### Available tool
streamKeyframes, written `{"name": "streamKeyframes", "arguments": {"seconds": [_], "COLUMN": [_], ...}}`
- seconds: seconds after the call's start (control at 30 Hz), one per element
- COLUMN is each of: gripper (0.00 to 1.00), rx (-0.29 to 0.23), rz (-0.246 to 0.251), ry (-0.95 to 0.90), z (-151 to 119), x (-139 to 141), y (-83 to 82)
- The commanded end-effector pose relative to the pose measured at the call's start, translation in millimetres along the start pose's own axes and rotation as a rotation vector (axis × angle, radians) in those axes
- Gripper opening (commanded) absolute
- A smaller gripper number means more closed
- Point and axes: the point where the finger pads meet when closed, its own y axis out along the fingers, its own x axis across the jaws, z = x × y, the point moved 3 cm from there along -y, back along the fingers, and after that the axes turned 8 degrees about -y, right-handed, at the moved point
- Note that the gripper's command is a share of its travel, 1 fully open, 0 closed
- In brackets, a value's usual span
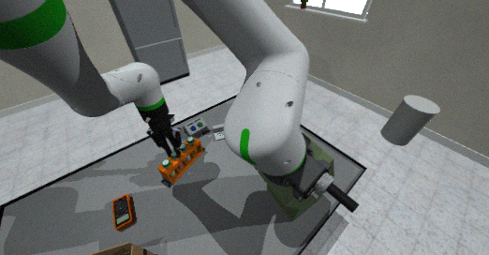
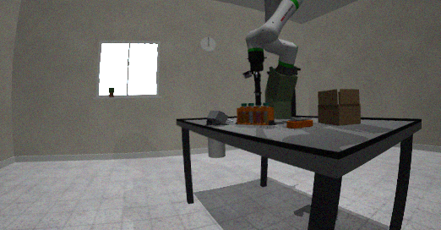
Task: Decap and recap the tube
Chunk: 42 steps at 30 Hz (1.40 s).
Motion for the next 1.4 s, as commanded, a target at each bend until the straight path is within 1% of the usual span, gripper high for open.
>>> {"name": "streamKeyframes", "arguments": {"seconds": [0.0, 0.27, 0.7, 0.77, 1.03, 1.33, 1.37], "gripper": [0.30, 0.30, 0.30, 0.30, 0.30, 0.30, 0.41], "rx": [0.000, 0.000, 0.000, 0.000, -0.001, -0.001, -0.001], "rz": [0.001, 0.001, 0.001, 0.001, 0.001, 0.001, 0.001], "ry": [0.000, 0.000, 0.650, 0.650, 1.047, 1.047, 1.047], "z": [0.3, 0.3, 0.4, 0.4, 0.4, 0.4, 0.3], "x": [-0.3, -0.3, -0.2, -0.2, -0.2, -0.2, -0.2], "y": [-0.4, -0.4, -0.1, -0.1, 0.1, 0.3, 0.7]}}
